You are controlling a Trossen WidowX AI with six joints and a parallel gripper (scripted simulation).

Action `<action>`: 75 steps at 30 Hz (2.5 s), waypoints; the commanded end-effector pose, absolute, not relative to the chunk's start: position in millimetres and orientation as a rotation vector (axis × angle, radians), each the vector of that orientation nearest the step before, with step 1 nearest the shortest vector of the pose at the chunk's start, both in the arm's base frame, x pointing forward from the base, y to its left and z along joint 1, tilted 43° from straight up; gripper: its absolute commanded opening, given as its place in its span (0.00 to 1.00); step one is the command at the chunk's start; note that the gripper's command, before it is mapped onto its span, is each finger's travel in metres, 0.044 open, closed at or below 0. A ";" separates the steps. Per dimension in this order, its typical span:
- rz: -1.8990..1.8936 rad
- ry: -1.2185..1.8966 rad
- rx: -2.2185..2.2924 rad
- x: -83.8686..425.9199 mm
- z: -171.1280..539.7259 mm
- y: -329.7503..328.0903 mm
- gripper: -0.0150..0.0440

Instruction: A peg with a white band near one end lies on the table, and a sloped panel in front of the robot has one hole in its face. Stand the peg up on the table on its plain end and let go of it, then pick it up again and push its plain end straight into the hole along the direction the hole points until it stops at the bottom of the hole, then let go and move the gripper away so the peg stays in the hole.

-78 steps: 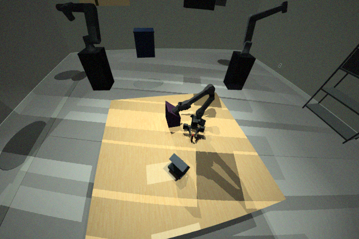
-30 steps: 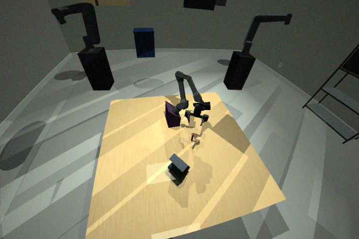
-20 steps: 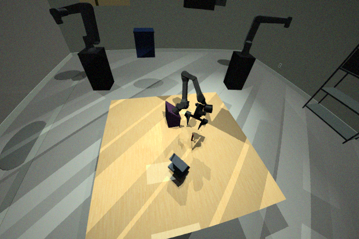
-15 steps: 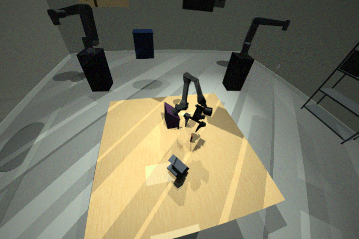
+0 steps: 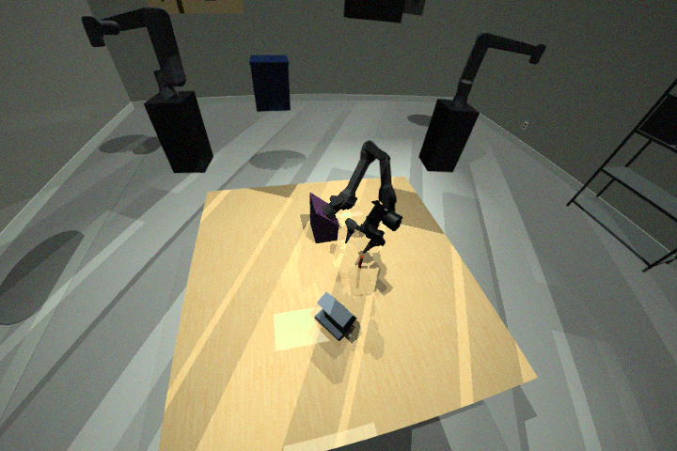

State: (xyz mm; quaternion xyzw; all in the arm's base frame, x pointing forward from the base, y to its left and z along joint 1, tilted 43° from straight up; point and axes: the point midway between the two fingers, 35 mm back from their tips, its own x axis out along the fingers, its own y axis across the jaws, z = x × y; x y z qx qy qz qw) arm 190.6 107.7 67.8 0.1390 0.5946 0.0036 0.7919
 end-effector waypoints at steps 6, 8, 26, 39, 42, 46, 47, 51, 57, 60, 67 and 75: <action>0.137 1.511 0.371 190.3 63.8 117.5 1.00; 0.173 1.558 0.403 191.0 64.0 119.5 1.00; 0.425 1.734 0.714 210.9 77.0 128.1 1.00; 0.401 1.743 0.736 207.6 62.0 141.6 1.00; 0.401 1.743 0.735 207.5 59.6 143.7 1.00; 0.400 1.743 0.735 207.2 54.6 147.8 1.00; 0.400 1.743 0.734 207.1 53.4 148.9 1.00; 0.399 1.743 0.734 206.6 48.4 153.2 1.00; 0.399 1.743 0.734 205.3 41.0 159.8 1.00; 0.399 1.743 0.734 204.5 37.4 163.0 1.00; 0.400 1.743 0.735 202.2 29.2 170.7 1.00; 0.402 1.744 0.737 198.8 20.2 179.3 1.00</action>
